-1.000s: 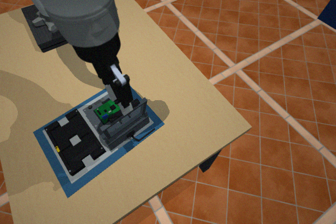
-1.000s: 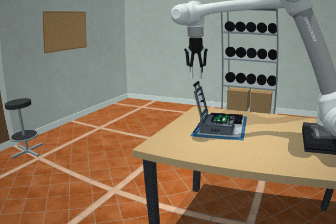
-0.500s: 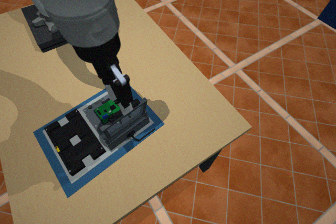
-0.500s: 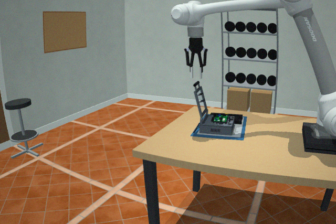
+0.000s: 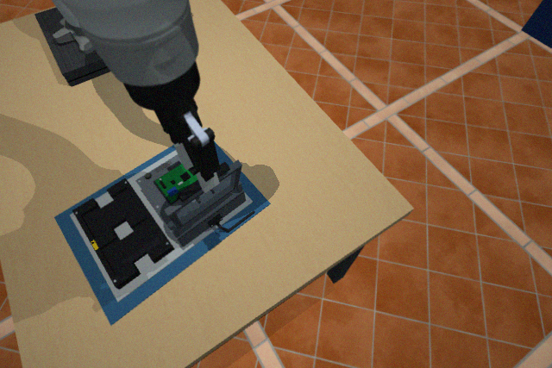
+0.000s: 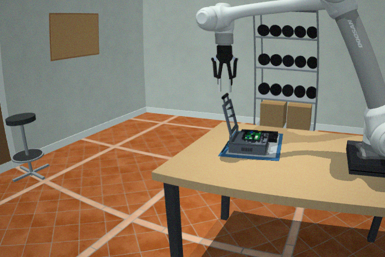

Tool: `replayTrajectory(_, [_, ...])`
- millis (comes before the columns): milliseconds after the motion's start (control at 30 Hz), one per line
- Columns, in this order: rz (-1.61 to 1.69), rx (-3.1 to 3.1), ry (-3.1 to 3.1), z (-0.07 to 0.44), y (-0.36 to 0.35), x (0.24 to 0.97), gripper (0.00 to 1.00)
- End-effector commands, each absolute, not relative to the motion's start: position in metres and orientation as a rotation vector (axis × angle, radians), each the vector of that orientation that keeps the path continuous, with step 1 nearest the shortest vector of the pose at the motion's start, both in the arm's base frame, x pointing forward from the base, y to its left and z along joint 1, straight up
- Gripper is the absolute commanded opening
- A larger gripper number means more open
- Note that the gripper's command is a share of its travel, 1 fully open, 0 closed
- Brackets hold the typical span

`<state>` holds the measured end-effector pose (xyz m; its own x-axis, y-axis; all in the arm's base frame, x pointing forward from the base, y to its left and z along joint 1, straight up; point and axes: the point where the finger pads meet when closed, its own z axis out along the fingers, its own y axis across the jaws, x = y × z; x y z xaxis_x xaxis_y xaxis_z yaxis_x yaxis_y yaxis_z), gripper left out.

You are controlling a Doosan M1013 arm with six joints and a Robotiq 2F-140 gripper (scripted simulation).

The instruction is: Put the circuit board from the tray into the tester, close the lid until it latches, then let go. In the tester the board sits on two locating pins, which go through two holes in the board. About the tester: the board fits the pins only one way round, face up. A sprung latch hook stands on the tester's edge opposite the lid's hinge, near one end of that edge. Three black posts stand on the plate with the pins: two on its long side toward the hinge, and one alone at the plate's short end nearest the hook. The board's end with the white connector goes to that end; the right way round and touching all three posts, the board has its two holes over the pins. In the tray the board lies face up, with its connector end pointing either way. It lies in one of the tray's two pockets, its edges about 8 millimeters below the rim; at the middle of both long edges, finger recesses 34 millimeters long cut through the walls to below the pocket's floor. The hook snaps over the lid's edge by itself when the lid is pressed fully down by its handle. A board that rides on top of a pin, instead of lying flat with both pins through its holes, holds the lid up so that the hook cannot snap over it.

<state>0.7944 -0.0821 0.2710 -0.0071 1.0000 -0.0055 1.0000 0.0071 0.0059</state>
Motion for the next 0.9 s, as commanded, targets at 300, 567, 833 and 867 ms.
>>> replayTrajectory(300, [0.001, 2.208, 2.224, 0.253, -0.082, 0.794, 0.3])
replayTrajectory(567, [0.001, 2.208, 2.224, 0.243, -0.082, 0.794, 0.3])
replayTrajectory(833, [0.001, 2.208, 2.224, 0.24, -0.082, 0.794, 0.3])
replayTrajectory(867, [0.001, 2.208, 2.224, 0.24, -0.082, 0.794, 0.3])
